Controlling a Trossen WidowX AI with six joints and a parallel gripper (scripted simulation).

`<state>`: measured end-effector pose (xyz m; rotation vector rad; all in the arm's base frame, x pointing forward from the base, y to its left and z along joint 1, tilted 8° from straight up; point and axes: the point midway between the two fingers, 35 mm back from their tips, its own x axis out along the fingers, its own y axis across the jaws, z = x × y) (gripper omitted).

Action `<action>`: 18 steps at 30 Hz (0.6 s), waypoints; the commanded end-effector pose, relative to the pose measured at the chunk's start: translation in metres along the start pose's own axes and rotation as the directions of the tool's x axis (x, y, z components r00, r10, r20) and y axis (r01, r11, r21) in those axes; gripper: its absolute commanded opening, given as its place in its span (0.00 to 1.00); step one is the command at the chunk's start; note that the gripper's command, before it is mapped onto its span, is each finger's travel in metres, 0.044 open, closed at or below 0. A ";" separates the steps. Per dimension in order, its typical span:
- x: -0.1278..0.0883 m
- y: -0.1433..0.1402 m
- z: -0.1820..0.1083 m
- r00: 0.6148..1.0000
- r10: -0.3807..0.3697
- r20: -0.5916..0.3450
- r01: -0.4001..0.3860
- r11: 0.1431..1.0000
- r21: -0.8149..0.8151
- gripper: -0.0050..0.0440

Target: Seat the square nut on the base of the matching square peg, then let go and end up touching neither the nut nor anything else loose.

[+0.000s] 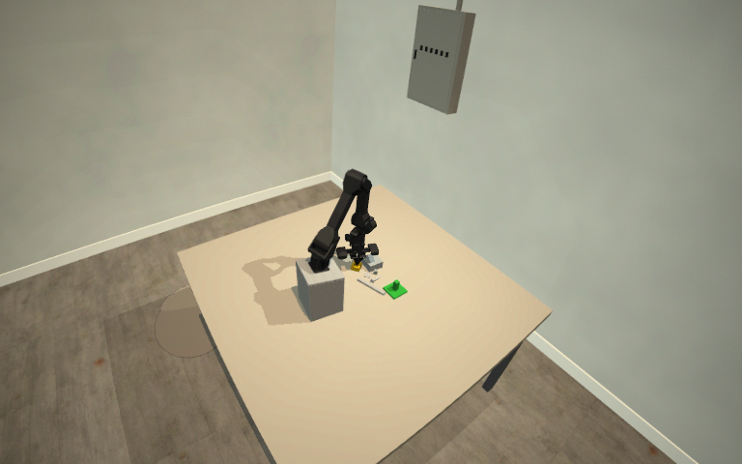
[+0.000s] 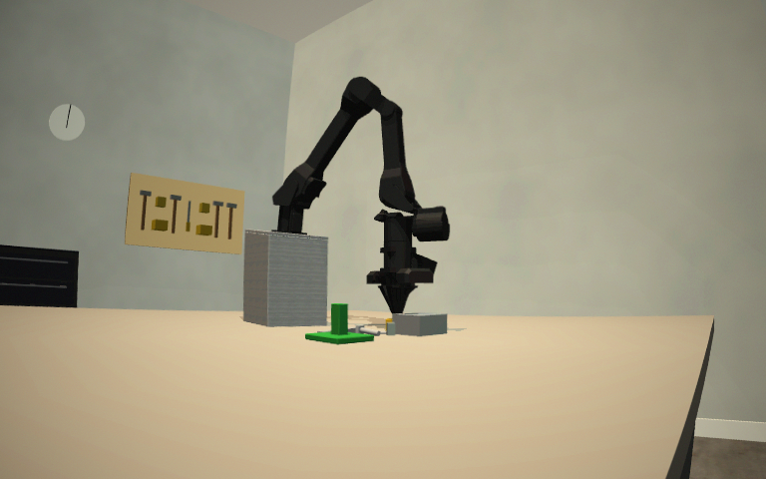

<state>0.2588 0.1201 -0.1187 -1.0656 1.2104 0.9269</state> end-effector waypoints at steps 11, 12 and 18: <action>0.010 0.001 -0.001 1.000 0.004 -0.003 -0.004 1.000 -0.001 0.10; 0.010 0.001 -0.001 1.000 0.004 -0.003 -0.004 1.000 -0.001 0.10; 0.007 0.007 0.000 1.000 0.004 -0.003 -0.004 1.000 -0.001 0.10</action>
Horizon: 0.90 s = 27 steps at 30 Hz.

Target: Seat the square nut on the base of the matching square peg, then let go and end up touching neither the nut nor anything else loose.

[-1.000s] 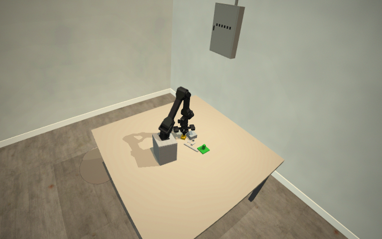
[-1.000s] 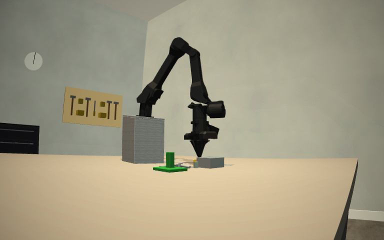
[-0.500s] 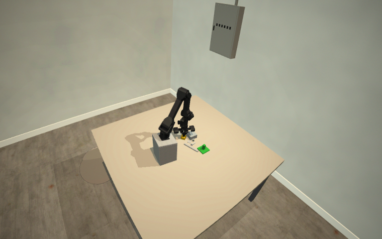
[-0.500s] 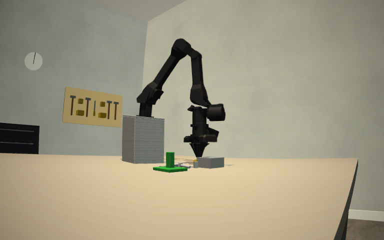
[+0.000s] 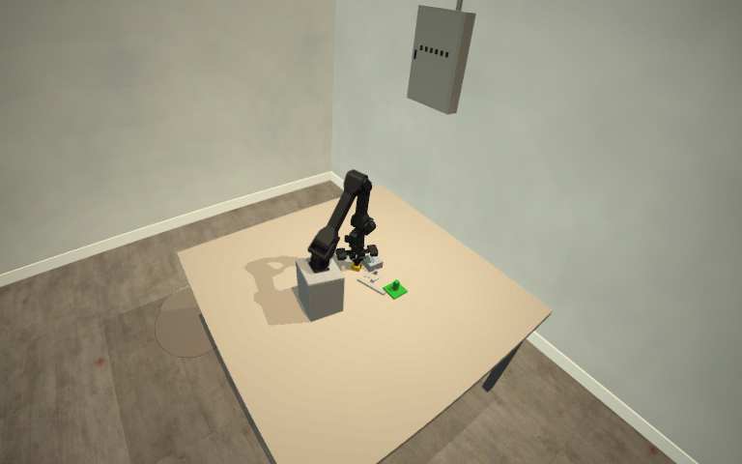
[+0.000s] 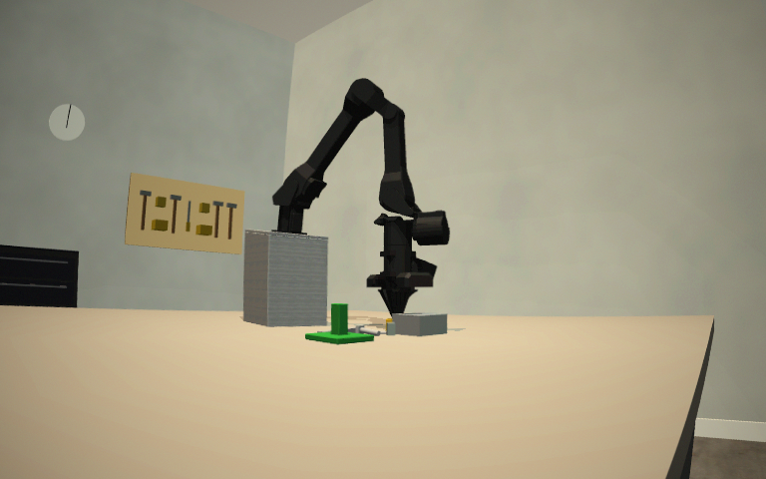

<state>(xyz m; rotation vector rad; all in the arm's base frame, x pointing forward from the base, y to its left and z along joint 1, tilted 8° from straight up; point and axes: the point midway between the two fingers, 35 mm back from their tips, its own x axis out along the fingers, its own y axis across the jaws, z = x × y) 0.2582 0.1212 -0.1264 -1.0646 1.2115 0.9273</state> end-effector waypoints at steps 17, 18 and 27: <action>-0.001 0.011 0.000 1.000 0.002 -0.003 -0.002 1.000 -0.002 0.10; -0.001 0.011 0.000 1.000 0.002 -0.003 -0.002 1.000 -0.002 0.10; -0.001 0.014 0.000 1.000 0.002 -0.003 -0.002 1.000 -0.002 0.10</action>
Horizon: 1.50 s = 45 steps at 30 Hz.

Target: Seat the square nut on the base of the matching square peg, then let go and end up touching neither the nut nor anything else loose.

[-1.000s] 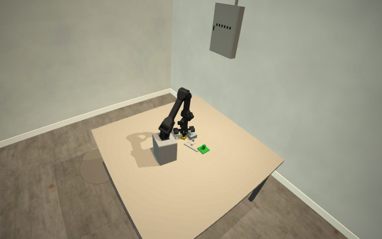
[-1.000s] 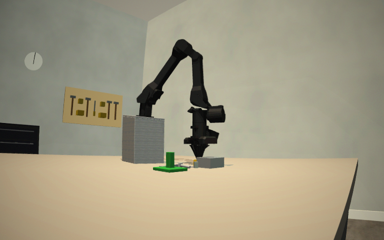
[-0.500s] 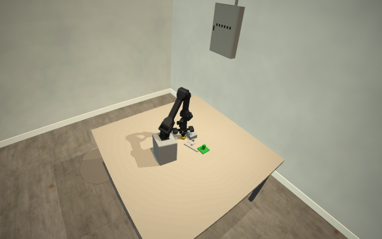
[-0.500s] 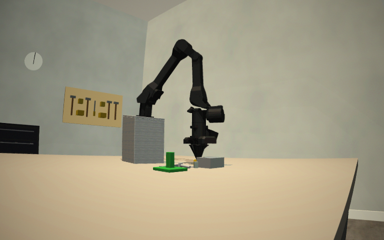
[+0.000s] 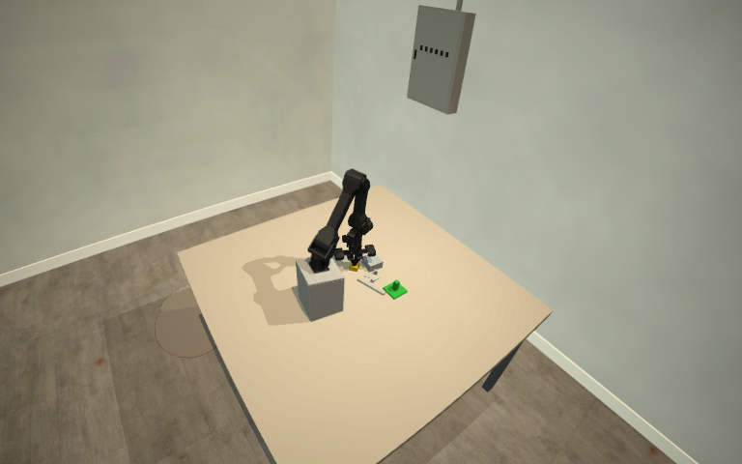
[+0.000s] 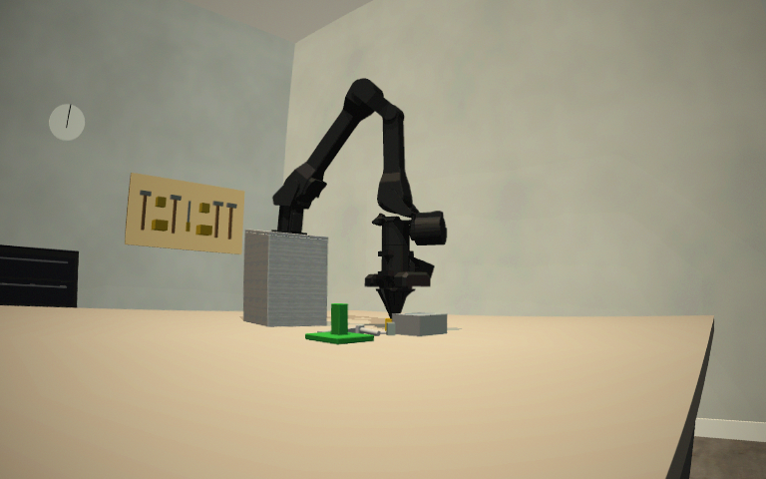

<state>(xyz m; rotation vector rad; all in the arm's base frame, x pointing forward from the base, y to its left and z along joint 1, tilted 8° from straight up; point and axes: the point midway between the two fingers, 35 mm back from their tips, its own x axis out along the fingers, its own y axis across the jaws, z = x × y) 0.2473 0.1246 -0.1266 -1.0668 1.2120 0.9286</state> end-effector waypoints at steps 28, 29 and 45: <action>0.000 0.013 -0.001 1.000 0.002 -0.002 -0.002 1.000 0.000 0.10; 0.000 0.013 -0.001 1.000 0.002 -0.002 -0.002 1.000 0.000 0.10; -0.050 0.010 0.000 1.000 0.002 -0.002 -0.002 1.000 0.000 0.10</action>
